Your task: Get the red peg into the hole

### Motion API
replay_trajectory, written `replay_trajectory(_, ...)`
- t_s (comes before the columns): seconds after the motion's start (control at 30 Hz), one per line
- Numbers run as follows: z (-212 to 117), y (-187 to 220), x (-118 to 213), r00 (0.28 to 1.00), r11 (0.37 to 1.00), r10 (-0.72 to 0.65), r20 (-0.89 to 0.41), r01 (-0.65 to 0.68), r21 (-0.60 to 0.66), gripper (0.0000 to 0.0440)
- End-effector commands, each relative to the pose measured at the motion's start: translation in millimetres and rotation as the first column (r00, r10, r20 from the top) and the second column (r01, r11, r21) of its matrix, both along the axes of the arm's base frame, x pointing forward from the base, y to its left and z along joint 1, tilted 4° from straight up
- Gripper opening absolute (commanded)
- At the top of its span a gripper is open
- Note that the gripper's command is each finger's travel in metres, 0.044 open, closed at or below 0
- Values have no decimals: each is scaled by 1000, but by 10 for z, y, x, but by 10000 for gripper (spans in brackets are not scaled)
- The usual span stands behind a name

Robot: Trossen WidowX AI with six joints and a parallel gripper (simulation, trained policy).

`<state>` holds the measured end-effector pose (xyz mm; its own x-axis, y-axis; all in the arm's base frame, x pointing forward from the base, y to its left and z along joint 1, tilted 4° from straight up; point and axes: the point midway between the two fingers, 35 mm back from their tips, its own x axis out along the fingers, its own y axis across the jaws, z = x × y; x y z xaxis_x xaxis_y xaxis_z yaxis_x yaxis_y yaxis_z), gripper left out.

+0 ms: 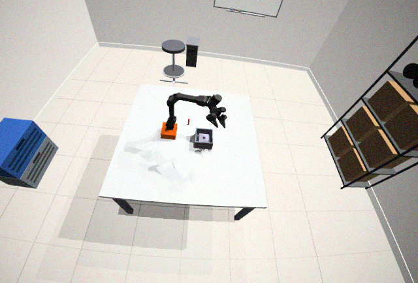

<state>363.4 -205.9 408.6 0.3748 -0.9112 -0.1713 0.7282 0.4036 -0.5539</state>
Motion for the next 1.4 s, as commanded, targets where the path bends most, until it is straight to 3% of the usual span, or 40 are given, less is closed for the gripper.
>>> replay_trajectory(0.0, -278, 324, 112, 996, 992, 89, 15, -90, 94, 440)
replay_trajectory(0.27, -898, 1047, 170, 975, 922, 219, 41, -221, 318, 440)
replay_trajectory(0.57, -1576, 1796, -117, 963, 782, 268, 28, -234, 577, 440)
replay_trajectory(0.97, -2297, 2454, -837, 970, 595, 207, -127, -21, 804, 440)
replay_trajectory(1.37, -2768, 2742, -1489, 938, 485, 75, -339, 263, 834, 440)
